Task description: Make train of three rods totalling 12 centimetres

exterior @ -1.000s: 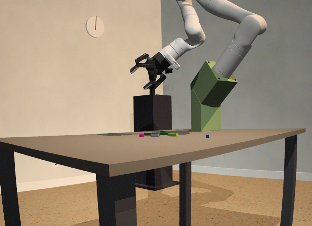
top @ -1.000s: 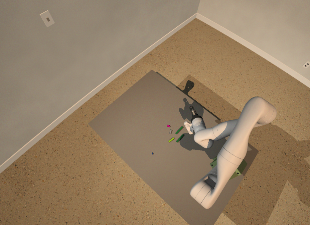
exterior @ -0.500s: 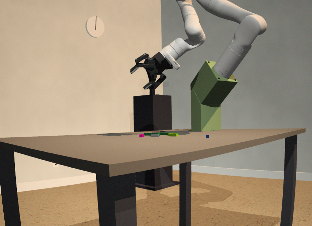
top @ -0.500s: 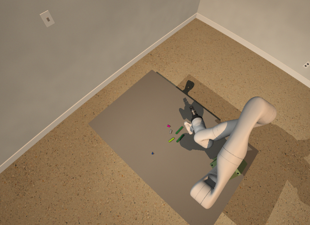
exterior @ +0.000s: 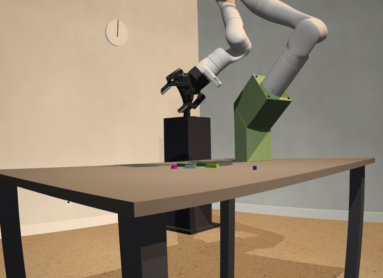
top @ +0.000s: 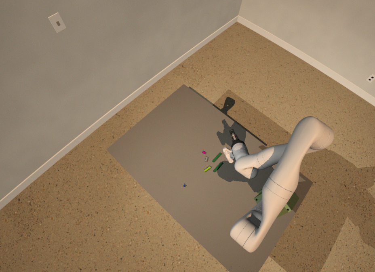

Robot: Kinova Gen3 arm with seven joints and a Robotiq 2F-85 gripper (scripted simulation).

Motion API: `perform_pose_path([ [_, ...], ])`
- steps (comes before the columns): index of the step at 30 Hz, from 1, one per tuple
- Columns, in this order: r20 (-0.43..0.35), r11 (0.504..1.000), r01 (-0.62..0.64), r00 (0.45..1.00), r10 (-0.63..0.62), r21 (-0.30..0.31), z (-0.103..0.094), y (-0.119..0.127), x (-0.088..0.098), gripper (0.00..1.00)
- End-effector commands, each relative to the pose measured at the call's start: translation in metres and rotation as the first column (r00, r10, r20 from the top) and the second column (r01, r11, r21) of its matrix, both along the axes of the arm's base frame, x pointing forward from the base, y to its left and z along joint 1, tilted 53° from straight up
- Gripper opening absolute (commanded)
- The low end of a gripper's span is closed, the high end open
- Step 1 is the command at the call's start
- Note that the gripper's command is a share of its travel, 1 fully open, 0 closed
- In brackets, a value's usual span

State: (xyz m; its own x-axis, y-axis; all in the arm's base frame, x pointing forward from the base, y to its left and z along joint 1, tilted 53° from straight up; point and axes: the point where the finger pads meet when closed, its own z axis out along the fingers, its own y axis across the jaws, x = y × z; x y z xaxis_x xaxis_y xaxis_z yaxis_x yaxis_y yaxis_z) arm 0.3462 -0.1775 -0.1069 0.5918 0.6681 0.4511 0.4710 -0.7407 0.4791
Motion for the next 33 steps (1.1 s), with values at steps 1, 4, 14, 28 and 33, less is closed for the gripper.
perform_pose_path([
  [1, -0.01, 1.0, -0.013, 1.0, 0.014, 0.009, -0.004, 0.004, 0.0, 1.0],
  [4, -0.015, 1.0, -0.021, 1.0, 0.021, 0.016, -0.006, 0.007, 0.0, 1.0],
  [14, -0.096, 0.982, -0.121, 0.986, 0.135, 0.142, -0.039, 0.051, -0.008, 1.0],
  [28, -0.202, 0.901, -0.193, 0.936, 0.288, 0.389, -0.076, 0.113, -0.032, 1.0],
  [33, -0.229, 0.851, -0.182, 0.916, 0.328, 0.493, -0.082, 0.131, -0.039, 1.0],
])
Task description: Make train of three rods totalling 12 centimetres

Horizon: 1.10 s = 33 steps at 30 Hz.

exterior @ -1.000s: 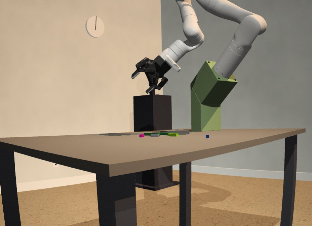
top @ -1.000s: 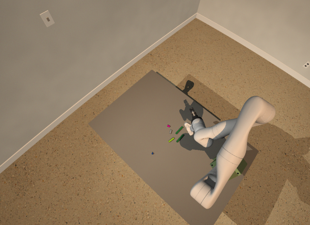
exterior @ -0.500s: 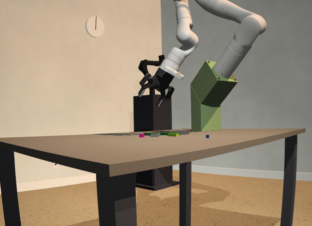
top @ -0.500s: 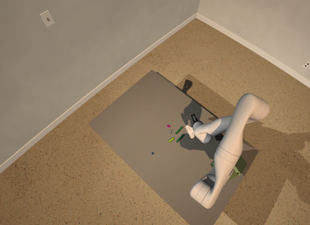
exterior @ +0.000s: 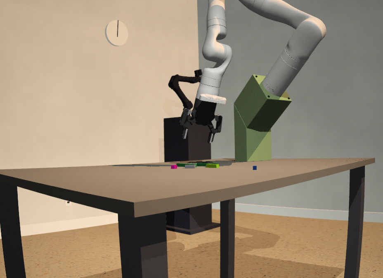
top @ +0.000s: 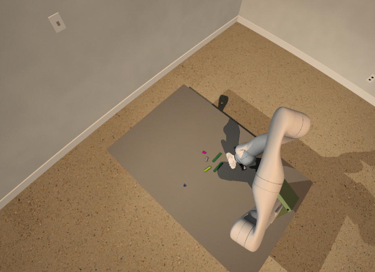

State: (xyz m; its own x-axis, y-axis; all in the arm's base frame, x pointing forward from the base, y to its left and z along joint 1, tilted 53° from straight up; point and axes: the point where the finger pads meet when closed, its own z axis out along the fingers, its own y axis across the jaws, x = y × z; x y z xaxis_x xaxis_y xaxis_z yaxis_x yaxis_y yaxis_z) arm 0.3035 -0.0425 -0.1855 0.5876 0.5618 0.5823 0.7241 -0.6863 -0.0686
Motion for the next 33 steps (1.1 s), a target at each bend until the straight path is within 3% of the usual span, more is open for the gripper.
perform_pose_path([
  [1, -0.021, 1.0, -0.021, 1.0, 0.022, 0.013, -0.003, -0.001, 0.003, 1.0],
  [9, -0.071, 0.992, -0.009, 0.997, 0.018, 0.126, -0.001, 0.011, 0.008, 1.0],
  [19, -0.1, 0.963, 0.043, 0.995, -0.016, 0.265, 0.016, 0.014, 0.036, 1.0],
  [33, -0.085, 0.933, 0.082, 0.995, -0.055, 0.35, 0.037, 0.009, 0.071, 1.0],
])
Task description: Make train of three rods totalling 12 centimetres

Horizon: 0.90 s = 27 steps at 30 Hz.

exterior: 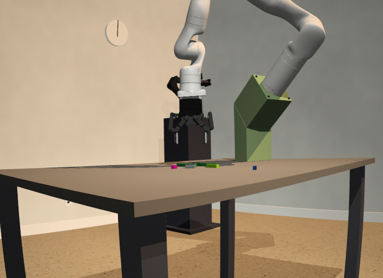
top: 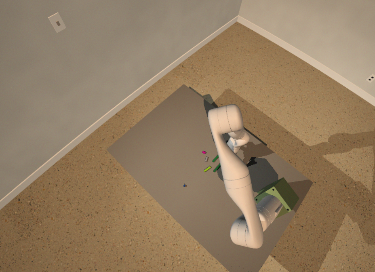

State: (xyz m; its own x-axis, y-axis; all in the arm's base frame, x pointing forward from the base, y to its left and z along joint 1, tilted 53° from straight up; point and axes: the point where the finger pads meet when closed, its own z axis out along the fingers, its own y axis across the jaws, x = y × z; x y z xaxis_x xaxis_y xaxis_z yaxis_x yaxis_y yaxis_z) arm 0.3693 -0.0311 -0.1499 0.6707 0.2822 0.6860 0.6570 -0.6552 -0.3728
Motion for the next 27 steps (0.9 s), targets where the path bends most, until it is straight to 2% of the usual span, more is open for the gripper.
perform_pose_path([
  [1, 0.009, 1.0, 0.001, 1.0, -0.001, 0.0, 0.0028, -0.003, 0.0068, 1.0],
  [11, 0.015, 1.0, 0.01, 1.0, -0.01, 0.014, 0.0074, -0.0044, 0.0139, 1.0],
  [27, 0.016, 1.0, 0.01, 1.0, -0.01, 0.015, 0.0076, -0.0045, 0.0142, 1.0],
])
